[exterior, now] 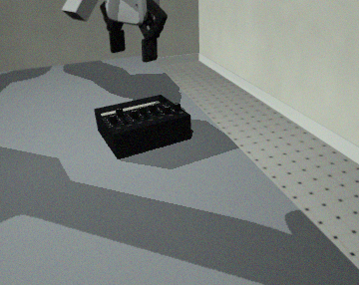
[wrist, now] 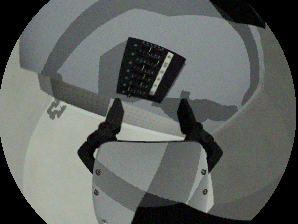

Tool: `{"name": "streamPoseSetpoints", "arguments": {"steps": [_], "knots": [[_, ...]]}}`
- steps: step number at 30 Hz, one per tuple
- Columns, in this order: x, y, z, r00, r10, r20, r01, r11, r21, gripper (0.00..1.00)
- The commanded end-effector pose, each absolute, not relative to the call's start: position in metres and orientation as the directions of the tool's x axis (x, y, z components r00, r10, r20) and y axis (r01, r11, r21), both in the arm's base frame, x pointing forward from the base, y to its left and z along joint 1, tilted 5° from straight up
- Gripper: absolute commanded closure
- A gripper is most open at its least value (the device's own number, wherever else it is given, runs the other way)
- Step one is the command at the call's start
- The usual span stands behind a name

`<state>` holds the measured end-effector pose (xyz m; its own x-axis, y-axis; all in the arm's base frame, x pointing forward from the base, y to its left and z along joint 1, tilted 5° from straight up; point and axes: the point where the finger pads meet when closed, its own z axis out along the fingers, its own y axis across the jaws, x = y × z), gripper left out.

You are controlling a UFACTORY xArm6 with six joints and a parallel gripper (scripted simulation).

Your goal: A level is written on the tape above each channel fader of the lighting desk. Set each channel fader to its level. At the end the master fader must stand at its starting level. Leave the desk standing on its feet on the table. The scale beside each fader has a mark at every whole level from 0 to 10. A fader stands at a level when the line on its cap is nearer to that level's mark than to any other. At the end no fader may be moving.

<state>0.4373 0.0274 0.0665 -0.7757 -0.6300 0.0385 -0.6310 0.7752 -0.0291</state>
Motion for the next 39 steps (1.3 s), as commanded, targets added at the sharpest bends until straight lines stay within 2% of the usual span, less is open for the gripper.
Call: {"name": "streamPoseSetpoints", "arguments": {"steps": [1,3,8,14,33,39], "knots": [[0.4379,0.0295,0.0715,-0.572,-0.819,0.039,-0.820,0.571,-0.034,0.00],[0.4377,0.0309,0.0741,-0.509,-0.859,0.047,-0.861,0.508,-0.040,0.00],[0.4374,0.0331,0.0783,-0.205,-0.975,0.080,-0.978,0.202,-0.048,0.00],[0.4374,0.0338,0.0796,0.147,-0.985,0.090,-0.988,-0.150,-0.035,0.00],[0.4376,0.0332,0.0791,0.125,-0.988,0.087,-0.991,-0.128,-0.036,0.00],[0.4398,0.0288,0.0756,-0.049,-0.997,0.066,-0.998,0.047,-0.038,0.00]]}}
